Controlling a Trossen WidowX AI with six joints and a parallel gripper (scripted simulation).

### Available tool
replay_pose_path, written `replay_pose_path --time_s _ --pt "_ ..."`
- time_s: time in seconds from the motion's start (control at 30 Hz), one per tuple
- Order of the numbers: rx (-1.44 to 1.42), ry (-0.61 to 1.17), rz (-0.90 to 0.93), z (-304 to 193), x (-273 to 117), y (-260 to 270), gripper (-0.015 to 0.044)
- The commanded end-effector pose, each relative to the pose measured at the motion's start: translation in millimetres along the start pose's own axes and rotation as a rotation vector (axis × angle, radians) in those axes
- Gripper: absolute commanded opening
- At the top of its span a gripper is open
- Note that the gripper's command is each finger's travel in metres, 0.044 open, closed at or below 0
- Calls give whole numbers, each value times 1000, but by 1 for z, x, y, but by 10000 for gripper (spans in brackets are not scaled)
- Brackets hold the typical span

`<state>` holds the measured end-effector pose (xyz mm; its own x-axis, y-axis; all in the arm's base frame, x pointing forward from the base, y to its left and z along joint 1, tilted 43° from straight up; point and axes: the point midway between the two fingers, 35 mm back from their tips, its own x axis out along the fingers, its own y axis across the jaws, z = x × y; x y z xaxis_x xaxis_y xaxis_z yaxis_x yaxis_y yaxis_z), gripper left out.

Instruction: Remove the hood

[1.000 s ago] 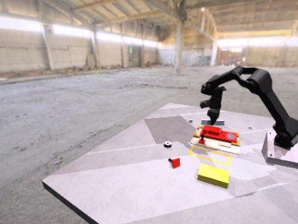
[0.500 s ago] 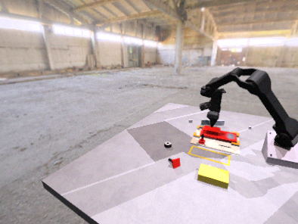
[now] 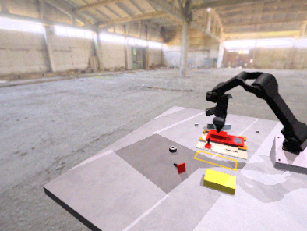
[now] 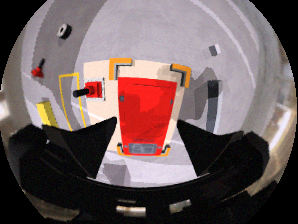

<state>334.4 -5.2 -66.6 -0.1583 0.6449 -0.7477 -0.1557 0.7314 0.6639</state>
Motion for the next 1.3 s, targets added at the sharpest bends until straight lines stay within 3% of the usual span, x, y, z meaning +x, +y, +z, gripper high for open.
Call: replay_pose_path --time_s 0.0,1.27 --pt "8 1 6 -1 5 0 440" --pt "7 1 7 -1 26 2 440"
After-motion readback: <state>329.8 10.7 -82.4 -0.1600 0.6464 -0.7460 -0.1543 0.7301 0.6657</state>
